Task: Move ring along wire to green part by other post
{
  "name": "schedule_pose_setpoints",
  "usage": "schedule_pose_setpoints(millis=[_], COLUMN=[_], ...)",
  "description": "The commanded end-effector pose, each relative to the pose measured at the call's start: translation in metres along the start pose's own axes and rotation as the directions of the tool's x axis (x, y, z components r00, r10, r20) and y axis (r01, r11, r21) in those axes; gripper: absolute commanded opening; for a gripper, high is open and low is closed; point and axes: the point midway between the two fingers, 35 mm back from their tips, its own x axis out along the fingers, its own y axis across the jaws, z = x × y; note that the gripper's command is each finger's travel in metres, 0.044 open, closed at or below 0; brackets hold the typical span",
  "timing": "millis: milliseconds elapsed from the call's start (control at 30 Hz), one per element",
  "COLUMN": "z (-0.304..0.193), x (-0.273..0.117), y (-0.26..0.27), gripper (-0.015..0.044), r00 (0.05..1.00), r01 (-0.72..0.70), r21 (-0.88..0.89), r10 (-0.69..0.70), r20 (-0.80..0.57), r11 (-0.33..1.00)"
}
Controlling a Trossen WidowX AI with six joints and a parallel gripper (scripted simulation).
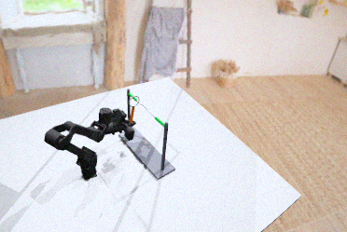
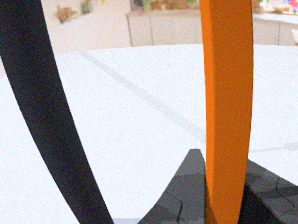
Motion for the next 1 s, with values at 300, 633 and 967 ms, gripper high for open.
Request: schedule_pose_setpoints(millis=[300,633,967], z=[-0.001,-0.001,0.0], x=[-0.0001,-0.0001,0.0], y=[-0.0007,-0.0007,0.0], gripper=[-0.015,-0.015,0.0113], r00=[1.0,1.0,1.0], r01=[0.004,0.004,0.0], r21=[0.006,0.006,0.0], r10=[-0.004,-0.004,0.0], r20=[-0.001,-0.001,0.0], r11=[1.0,1.0,1.0])
